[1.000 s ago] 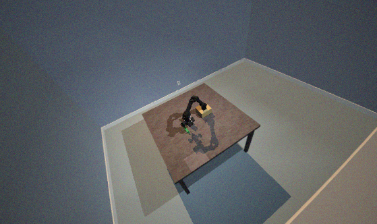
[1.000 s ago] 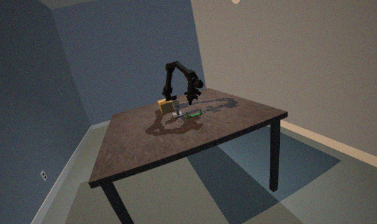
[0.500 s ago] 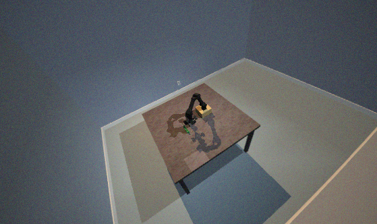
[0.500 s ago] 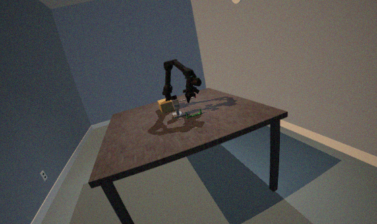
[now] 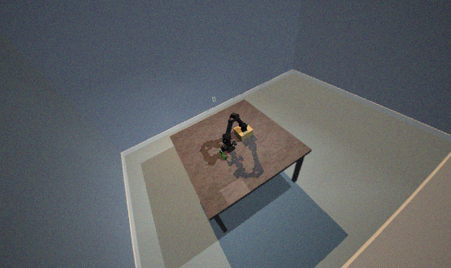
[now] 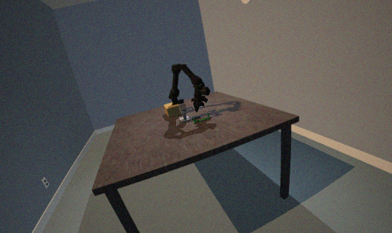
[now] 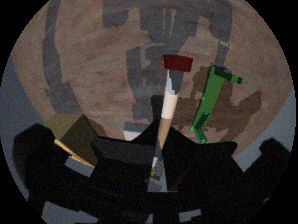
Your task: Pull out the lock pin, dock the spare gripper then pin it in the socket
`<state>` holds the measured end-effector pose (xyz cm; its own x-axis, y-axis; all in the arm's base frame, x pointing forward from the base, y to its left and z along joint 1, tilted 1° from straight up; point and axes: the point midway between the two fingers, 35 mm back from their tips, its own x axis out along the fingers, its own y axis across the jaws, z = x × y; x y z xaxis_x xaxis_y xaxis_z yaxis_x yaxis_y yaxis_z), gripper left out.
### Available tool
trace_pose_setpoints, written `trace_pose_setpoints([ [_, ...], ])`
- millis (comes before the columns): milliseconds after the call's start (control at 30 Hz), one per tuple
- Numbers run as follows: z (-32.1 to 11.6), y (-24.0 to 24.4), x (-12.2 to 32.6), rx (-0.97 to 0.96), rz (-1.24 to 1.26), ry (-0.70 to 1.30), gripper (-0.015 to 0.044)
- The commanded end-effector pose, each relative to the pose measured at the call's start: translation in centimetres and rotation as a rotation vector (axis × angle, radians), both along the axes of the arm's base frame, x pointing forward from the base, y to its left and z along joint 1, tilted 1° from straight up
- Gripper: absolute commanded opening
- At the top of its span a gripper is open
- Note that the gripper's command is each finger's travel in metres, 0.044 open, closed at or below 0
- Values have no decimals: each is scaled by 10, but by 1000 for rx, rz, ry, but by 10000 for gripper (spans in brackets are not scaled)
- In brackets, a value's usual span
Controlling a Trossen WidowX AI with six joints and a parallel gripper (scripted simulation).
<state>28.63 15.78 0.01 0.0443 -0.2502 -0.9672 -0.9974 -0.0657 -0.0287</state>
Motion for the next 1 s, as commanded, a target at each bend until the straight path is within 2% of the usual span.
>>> trace_pose_setpoints([
  [0,-4,1,1,5,-5,-4,0],
  [967,0,-25,5,5,-6,14,0],
])
